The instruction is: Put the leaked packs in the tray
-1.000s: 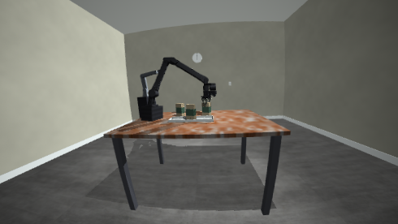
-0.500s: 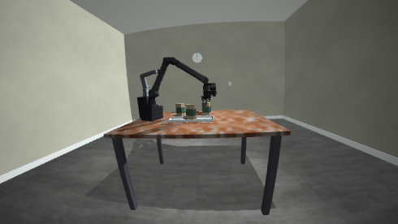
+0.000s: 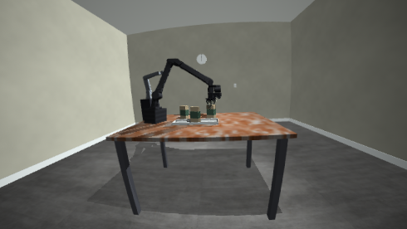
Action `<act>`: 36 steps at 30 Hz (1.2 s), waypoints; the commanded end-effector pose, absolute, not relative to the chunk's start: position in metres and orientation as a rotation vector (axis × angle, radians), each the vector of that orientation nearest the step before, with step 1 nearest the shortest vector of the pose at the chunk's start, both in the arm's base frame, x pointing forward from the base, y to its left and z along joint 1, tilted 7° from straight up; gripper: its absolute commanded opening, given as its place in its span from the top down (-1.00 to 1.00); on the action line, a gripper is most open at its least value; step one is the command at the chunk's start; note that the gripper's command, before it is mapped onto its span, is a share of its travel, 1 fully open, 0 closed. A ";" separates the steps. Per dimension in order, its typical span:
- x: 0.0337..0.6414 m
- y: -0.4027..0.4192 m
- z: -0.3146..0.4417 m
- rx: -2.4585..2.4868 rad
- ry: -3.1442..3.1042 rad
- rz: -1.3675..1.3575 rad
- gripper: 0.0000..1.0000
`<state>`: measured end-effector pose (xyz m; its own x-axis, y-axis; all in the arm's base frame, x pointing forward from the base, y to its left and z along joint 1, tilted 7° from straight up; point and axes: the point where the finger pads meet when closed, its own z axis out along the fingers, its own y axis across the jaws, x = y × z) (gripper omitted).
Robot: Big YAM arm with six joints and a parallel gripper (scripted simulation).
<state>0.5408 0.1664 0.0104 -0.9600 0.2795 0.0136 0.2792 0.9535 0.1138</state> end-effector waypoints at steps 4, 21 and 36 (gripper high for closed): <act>0.547 0.175 0.026 0.439 3.071 0.199 0.53; 0.547 0.175 0.026 0.438 3.071 0.199 -0.54; 0.547 0.175 0.026 0.438 3.071 0.199 -0.54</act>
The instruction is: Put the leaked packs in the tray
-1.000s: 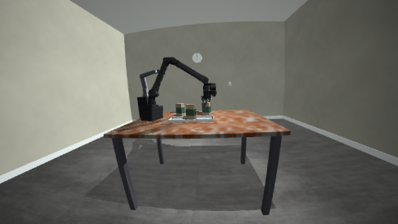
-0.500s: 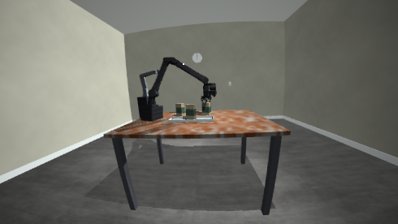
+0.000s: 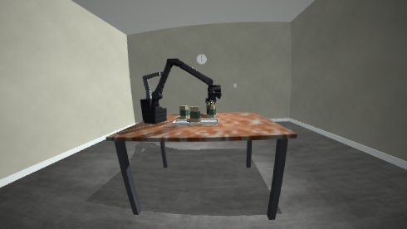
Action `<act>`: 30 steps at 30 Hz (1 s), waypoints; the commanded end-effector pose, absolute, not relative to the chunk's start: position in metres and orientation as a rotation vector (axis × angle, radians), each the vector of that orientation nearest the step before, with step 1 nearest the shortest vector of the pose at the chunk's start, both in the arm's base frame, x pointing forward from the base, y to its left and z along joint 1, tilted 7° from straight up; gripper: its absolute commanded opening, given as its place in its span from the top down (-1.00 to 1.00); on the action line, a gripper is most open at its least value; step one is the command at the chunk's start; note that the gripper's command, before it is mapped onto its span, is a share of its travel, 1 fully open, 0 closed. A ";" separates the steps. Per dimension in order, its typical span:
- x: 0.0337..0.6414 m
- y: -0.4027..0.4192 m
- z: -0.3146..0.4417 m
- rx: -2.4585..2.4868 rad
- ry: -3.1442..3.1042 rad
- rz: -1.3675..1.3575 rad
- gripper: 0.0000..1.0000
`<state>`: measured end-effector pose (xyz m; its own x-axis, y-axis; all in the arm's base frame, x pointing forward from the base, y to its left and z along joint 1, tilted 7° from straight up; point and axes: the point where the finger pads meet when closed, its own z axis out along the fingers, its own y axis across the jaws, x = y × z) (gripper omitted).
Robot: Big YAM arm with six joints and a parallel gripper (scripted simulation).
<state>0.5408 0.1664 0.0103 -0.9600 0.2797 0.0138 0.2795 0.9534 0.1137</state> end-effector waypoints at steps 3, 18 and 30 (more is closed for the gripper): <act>0.547 0.175 0.026 0.438 3.071 0.199 -0.54; 0.547 0.175 0.026 0.438 3.071 0.199 -0.54; 0.559 0.160 0.090 0.432 3.031 0.218 -0.54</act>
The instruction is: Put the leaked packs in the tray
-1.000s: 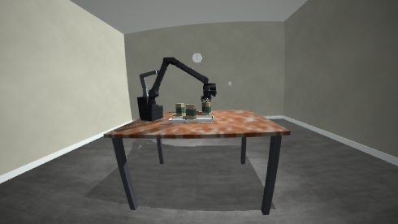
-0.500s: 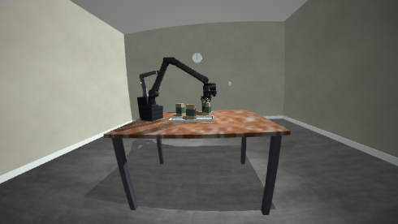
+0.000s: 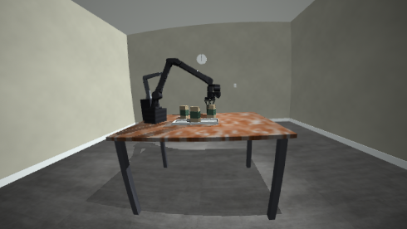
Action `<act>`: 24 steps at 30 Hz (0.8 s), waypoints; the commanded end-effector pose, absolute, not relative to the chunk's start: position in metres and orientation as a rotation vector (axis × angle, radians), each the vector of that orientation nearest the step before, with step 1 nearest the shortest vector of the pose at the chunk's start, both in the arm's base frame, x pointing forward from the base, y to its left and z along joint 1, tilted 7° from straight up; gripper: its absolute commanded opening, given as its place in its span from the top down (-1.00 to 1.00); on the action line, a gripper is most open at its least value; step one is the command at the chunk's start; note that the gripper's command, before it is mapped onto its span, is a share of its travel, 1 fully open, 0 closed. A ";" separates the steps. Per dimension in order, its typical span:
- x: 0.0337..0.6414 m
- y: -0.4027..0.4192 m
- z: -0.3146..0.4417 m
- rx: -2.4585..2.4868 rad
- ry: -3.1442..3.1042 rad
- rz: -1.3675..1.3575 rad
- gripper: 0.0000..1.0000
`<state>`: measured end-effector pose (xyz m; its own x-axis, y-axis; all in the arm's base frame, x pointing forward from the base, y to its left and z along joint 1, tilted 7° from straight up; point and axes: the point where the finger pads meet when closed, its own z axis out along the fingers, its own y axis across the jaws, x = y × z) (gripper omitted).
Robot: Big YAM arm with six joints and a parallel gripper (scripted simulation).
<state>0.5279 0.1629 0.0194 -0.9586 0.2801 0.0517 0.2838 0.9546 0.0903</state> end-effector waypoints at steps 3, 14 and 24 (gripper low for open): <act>0.558 0.159 0.104 -0.453 -3.174 -0.229 -0.54; 0.558 0.155 0.107 -0.451 -3.136 -0.200 -0.54; 0.559 0.157 0.125 -0.448 -3.170 -0.226 -0.54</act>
